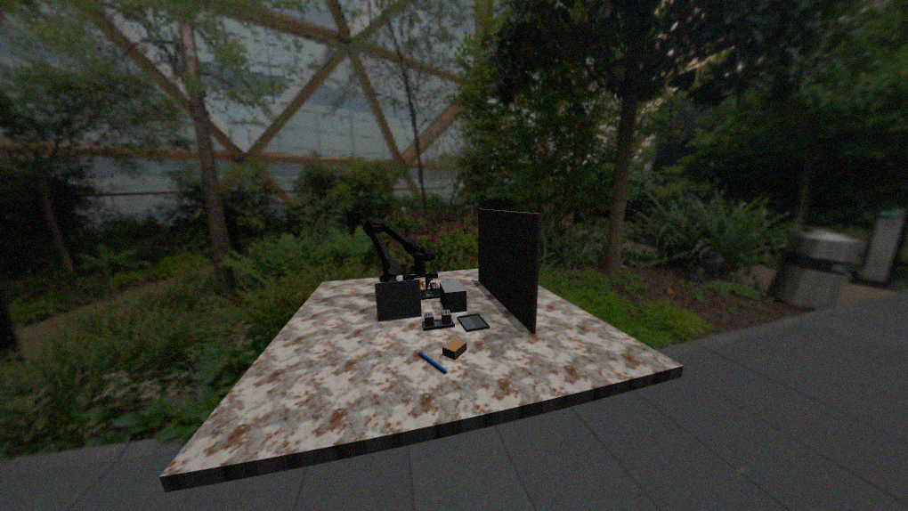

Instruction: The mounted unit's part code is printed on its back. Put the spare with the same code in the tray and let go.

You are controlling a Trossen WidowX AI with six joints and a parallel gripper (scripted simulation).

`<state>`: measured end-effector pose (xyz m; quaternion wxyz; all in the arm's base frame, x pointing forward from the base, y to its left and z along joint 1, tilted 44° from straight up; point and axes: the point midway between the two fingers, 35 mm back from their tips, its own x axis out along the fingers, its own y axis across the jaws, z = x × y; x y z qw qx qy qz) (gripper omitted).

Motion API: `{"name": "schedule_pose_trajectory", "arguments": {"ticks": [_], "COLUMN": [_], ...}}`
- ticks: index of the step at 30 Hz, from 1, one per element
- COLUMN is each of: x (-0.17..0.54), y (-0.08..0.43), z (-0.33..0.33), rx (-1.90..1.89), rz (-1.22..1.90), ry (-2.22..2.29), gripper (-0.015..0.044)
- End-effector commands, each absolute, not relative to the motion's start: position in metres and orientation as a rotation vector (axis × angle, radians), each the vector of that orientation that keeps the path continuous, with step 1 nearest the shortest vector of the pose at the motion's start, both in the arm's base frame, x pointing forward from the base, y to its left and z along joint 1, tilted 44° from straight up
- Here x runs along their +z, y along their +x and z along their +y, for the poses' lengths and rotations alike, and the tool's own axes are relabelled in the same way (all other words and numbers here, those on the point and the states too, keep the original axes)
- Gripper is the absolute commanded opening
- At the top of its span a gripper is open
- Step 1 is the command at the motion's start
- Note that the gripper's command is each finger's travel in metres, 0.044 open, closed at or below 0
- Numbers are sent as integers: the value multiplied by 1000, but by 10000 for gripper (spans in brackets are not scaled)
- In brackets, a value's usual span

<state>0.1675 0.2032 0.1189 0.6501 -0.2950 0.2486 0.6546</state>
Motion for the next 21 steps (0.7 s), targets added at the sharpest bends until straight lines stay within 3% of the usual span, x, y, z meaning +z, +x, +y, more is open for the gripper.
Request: {"name": "schedule_pose_trajectory", "arguments": {"ticks": [1, 9, 13, 21], "x": [119, 119, 119, 120], "y": [168, 168, 168, 168], "z": [203, 203, 203, 203], "rx": [1487, 1487, 1487, 1487], "rz": [564, 564, 564, 565], "ry": [-670, -670, -670, -671], "gripper": [169, 96, 0, 0]}}
